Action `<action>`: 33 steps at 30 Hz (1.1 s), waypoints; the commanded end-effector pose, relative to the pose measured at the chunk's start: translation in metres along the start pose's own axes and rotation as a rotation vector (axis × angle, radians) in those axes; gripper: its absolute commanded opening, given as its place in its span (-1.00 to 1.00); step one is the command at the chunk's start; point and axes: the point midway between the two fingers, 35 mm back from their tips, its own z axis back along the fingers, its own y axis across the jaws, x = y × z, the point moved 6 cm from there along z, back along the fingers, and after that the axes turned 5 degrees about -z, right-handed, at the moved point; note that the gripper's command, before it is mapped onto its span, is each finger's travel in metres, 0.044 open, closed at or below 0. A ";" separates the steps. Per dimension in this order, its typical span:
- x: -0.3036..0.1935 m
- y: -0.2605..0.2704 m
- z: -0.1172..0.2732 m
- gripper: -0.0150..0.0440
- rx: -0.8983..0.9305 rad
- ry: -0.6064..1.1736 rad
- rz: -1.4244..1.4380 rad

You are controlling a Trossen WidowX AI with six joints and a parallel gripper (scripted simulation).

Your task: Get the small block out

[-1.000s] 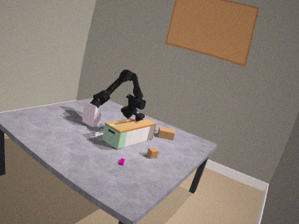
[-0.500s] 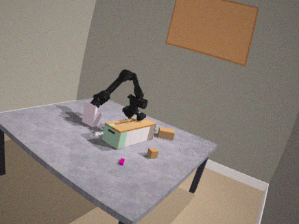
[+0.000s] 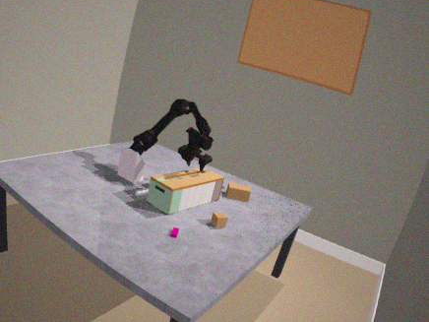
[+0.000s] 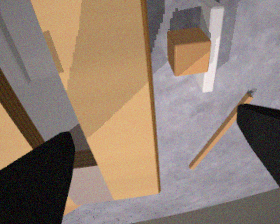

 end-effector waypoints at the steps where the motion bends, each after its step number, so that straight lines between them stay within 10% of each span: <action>1: -0.007 -0.002 0.021 0.86 -0.003 -0.001 0.004; 7: -0.006 -0.002 0.016 0.69 0.011 -0.006 0.082; 23: -0.033 -0.032 0.014 0.47 -0.107 -0.274 1.956; 33: -0.040 -0.044 0.013 0.47 -0.250 -0.358 2.597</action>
